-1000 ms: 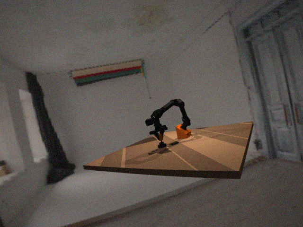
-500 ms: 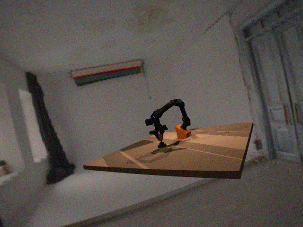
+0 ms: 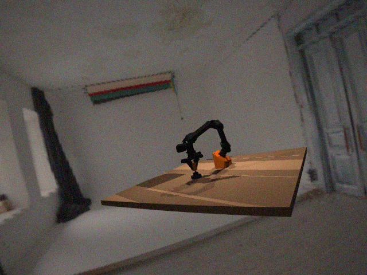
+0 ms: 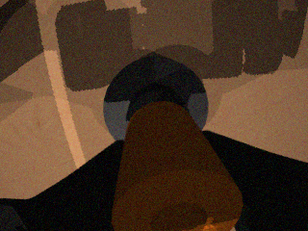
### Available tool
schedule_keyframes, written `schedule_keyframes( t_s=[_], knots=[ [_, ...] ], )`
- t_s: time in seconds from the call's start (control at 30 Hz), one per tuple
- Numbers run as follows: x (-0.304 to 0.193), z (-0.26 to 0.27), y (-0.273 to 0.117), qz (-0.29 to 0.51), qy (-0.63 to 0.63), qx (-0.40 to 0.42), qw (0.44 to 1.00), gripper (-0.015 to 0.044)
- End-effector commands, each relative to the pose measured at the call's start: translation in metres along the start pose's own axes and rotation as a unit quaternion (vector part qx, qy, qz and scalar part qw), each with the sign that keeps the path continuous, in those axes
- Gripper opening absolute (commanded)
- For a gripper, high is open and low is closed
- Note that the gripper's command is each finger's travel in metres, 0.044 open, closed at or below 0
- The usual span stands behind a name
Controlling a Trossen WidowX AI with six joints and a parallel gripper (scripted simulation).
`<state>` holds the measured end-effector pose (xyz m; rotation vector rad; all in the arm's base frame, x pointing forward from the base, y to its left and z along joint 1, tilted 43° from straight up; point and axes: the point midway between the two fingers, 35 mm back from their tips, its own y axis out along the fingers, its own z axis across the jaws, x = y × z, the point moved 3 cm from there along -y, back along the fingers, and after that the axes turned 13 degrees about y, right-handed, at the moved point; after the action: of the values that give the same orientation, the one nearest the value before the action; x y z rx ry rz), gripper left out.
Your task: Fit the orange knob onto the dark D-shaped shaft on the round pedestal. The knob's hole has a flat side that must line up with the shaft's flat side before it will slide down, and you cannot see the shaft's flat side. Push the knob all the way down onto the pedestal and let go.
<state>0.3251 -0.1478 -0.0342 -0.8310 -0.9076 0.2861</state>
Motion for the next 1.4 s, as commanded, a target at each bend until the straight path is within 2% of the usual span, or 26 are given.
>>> schedule_keyframes(
  t_s=[0.0, 1.37],
  knots=[
    [0.0, 0.0005, -0.0045, 0.001, -0.002, -0.004, 1.0, 0.0],
    [-0.0002, 0.0004, -0.0049, 0.001, -0.002, -0.004, 1.0, 0.0]
  ],
)
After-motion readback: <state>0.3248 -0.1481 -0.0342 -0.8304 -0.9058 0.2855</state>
